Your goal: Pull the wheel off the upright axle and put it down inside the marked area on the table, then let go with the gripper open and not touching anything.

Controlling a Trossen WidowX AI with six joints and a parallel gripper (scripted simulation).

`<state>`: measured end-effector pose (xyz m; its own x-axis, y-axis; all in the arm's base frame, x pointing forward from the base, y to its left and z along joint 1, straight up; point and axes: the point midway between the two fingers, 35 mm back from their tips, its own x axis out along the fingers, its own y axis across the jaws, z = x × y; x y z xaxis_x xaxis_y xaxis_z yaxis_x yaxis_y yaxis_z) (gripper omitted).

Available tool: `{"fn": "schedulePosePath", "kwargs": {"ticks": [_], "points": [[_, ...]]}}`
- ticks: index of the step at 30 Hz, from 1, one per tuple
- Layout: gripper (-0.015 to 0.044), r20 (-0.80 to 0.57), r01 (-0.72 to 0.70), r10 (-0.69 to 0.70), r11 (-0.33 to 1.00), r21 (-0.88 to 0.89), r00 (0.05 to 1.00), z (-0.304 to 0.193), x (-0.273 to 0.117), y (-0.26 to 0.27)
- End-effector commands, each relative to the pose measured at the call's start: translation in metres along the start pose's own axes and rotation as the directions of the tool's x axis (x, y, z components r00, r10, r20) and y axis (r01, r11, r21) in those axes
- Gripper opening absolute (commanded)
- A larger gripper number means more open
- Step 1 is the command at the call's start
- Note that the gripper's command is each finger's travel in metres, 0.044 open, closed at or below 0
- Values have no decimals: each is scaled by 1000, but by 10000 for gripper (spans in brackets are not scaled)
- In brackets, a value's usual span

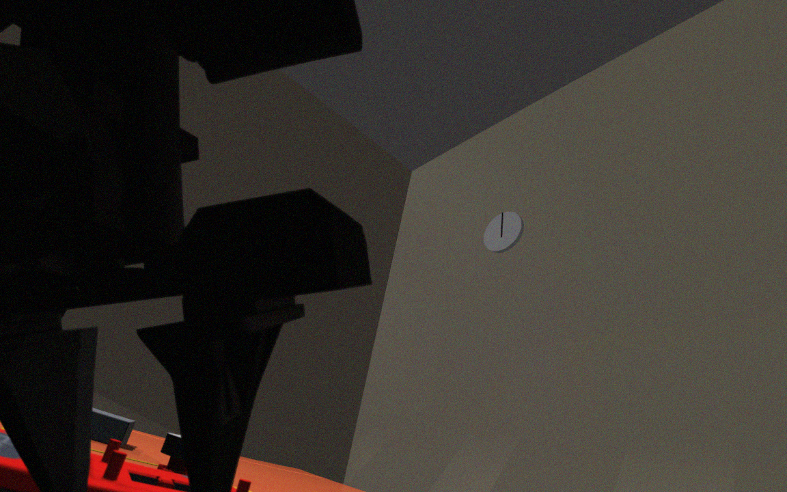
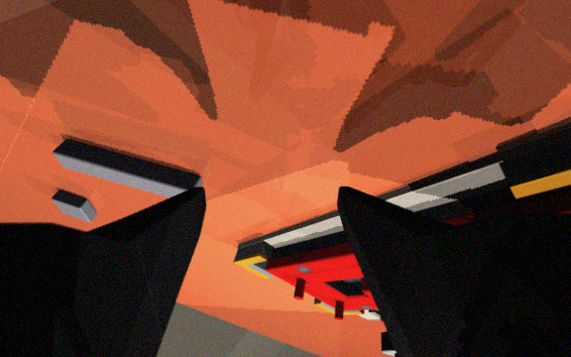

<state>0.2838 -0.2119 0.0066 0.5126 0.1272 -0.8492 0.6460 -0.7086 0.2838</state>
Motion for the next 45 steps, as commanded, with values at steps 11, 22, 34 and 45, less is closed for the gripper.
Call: {"fn": "schedulePosePath", "kwargs": {"ticks": [11,22,34,45], "points": [[300,98,220,-199,928,-301,975,-130,24,-22],[300,301,401,-278,757,-517,912,-223,21,-70],[300,431,497,-266,610,-617,862,-269,7,-108],[300,431,497,-267,610,-617,862,-267,5,-115]]}}
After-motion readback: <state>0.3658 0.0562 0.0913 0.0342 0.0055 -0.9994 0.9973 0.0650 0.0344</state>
